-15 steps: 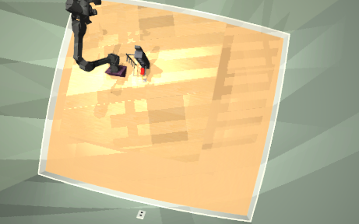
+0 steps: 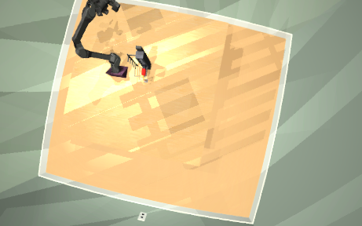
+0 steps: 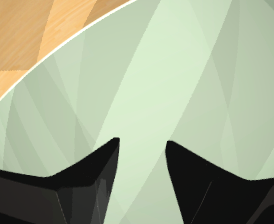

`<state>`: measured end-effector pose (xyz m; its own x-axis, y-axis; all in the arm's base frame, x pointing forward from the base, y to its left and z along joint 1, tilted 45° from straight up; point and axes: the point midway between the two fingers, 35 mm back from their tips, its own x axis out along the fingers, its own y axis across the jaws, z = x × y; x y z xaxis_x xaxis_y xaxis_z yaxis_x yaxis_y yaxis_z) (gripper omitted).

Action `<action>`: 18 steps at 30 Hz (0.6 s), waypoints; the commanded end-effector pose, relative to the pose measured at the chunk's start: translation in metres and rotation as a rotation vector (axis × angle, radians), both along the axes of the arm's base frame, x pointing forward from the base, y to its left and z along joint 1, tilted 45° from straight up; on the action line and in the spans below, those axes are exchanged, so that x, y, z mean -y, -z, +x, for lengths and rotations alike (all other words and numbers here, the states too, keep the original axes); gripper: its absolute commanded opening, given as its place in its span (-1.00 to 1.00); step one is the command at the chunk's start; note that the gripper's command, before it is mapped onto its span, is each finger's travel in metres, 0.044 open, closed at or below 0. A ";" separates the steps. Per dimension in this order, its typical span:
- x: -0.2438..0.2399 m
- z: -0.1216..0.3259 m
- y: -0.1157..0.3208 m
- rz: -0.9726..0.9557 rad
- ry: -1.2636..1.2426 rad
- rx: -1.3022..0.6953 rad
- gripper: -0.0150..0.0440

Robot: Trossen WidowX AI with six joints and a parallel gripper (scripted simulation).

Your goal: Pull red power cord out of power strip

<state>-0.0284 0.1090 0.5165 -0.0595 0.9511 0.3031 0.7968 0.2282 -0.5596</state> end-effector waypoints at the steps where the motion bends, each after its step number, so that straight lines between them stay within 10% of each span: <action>1: -0.045 0.043 0.022 -0.142 0.057 -0.285 0.05; 18: -0.081 0.288 0.185 -0.128 0.584 -1.920 0.05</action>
<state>0.2254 0.2022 0.3655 0.4463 0.8113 -0.3777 -0.6388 -0.0067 -0.7693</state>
